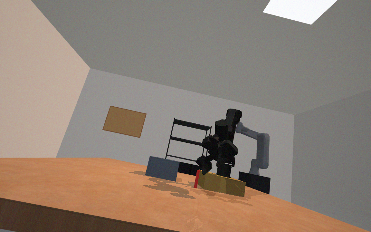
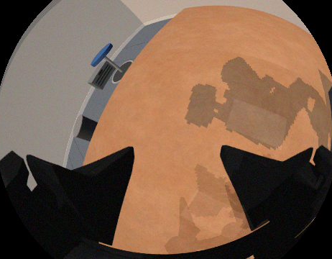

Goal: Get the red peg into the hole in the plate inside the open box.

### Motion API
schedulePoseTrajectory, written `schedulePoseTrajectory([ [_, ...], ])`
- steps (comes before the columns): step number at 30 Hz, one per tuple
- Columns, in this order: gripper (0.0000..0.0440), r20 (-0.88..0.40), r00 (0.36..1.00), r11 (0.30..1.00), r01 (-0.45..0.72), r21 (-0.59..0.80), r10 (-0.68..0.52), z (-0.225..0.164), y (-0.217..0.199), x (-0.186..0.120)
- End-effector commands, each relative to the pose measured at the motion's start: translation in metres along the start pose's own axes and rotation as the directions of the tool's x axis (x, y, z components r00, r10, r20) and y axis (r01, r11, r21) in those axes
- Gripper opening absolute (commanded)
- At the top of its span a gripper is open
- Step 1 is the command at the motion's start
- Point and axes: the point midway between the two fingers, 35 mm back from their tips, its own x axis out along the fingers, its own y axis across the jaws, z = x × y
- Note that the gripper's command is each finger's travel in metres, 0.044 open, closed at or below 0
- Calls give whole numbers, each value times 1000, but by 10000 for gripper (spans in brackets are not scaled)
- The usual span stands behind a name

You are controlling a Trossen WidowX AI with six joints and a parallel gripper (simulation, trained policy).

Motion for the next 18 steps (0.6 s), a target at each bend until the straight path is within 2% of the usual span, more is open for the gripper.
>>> schedulePoseTrajectory([
  [1, 355, 10, 997, 992, 76, 102, -77, 29, -5, -14],
  [5, 360, -7, 986, 965, 167, 204, -169, 49, -19, -32],
  [9, 382, -36, 966, 919, 256, 301, -257, 60, -35, -53],
  [18, 419, -143, 887, 755, 450, 477, -438, 66, -73, -98],
])
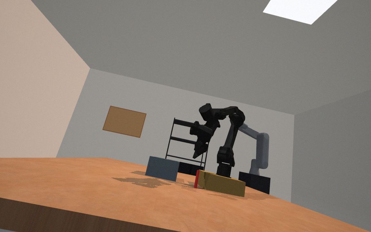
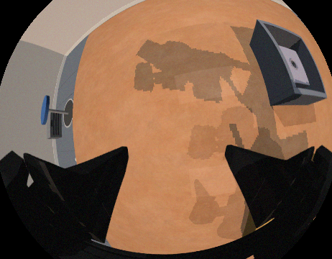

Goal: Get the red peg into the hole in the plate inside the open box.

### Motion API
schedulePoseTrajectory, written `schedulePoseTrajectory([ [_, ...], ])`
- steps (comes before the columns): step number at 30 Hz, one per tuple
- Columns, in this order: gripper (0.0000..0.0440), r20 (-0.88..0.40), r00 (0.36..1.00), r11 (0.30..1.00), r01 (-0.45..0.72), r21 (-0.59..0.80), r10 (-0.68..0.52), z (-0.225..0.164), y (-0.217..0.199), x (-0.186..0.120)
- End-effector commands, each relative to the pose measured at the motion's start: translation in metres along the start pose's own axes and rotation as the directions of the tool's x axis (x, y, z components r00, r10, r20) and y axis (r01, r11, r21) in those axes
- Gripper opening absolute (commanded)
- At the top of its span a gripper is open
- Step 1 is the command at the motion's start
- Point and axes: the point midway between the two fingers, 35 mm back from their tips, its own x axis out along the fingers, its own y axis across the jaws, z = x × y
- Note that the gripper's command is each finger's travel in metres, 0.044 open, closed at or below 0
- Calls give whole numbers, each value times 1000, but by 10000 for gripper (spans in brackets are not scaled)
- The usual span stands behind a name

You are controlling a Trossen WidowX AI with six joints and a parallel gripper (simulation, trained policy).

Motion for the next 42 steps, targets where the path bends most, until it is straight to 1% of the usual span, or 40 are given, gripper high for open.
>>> schedulePoseTrajectory([
  [1, 423, -1, 997, 993, 82, 86, -82, 10, -16, -14],
  [5, 440, -21, 985, 973, 173, 152, -172, 13, -32, -23],
  [13, 440, -64, 951, 923, 311, 229, -304, 16, -53, -33],
  [21, 440, -113, 910, 865, 415, 281, -399, 14, -68, -31],
  [34, 440, -193, 837, 759, 546, 354, -512, -4, -96, -7],
  [38, 440, -211, 822, 730, 567, 382, -529, -12, -105, 6],
  [42, 440, -213, 822, 715, 566, 410, -528, -19, -113, 22],
])
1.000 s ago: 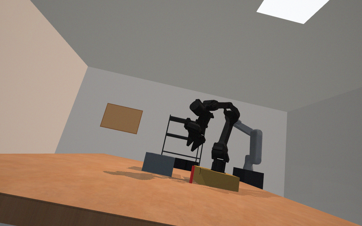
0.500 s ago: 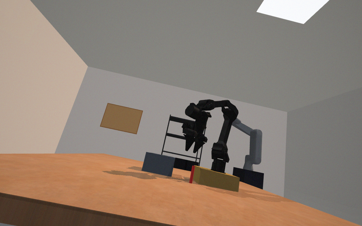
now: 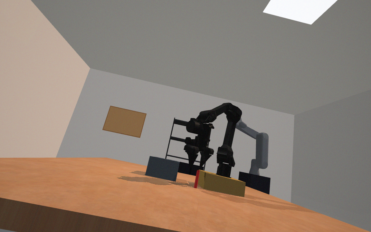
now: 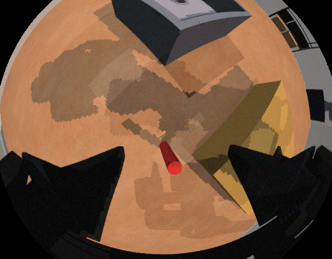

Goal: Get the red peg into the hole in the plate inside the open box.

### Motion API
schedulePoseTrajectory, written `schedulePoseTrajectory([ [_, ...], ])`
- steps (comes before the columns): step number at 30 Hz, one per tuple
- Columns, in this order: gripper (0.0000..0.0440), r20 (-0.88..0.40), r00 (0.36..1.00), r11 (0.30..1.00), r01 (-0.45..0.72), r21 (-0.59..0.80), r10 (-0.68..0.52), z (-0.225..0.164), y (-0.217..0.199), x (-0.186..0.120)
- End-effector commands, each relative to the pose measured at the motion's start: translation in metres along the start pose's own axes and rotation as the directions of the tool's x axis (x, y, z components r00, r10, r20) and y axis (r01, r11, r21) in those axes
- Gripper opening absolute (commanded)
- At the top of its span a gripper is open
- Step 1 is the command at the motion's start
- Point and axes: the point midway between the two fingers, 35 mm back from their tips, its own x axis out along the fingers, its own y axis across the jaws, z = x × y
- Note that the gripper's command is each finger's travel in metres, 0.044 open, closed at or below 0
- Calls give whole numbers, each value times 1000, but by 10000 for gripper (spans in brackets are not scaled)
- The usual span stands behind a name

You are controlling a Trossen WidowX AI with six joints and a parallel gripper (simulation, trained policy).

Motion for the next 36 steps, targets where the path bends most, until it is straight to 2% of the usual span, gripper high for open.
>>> schedulePoseTrajectory([
  [1, 440, -2, 1000, 999, 12, 30, -12, -5, -2, 20],
  [9, 439, 3, 999, 996, -39, 81, 39, -13, 5, 54],
  [12, 419, 1, 999, 994, -50, 99, 50, -16, 6, 63],
  [16, 330, -17, 999, 994, -33, 104, 35, -21, 2, 68],
  [29, 0, -104, 994, 993, -16, 116, 29, -23, 4, 67],
  [36, 0, -27, 998, 995, -53, 85, 55, -5, 8, 54],
])
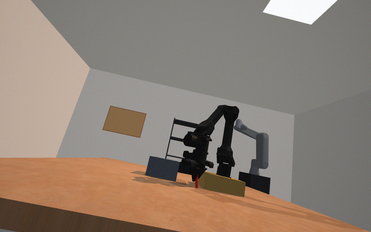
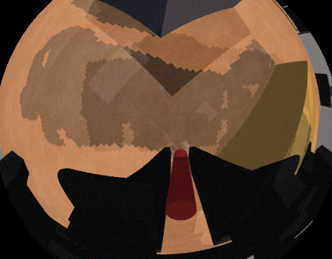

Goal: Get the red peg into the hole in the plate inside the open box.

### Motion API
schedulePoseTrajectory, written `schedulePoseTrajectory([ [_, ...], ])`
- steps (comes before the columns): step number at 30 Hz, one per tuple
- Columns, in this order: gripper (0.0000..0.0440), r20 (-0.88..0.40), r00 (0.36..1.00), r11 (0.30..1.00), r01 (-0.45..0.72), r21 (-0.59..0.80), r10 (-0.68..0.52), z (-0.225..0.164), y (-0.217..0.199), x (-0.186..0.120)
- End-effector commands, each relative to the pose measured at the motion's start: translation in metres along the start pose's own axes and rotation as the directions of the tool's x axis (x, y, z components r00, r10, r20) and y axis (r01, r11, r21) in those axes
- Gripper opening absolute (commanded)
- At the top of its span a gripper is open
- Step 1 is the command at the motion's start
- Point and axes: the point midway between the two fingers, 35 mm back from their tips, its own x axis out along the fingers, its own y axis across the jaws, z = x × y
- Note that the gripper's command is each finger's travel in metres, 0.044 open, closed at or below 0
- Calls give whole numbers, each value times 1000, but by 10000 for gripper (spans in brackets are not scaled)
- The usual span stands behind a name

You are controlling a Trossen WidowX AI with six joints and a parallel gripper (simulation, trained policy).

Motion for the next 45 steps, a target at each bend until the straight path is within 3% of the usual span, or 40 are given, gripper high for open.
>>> schedulePoseTrajectory([
  [1, 0, 47, 998, 999, -33, -22, 34, 10, 6, -13],
  [17, 0, 196, 978, 992, -44, -119, 67, 53, 11, -62],
  [31, 0, 264, 961, 992, -46, -120, 77, 102, 19, -104],
  [45, 0, 256, 965, 998, -52, -43, 61, 158, 11, -109],
])
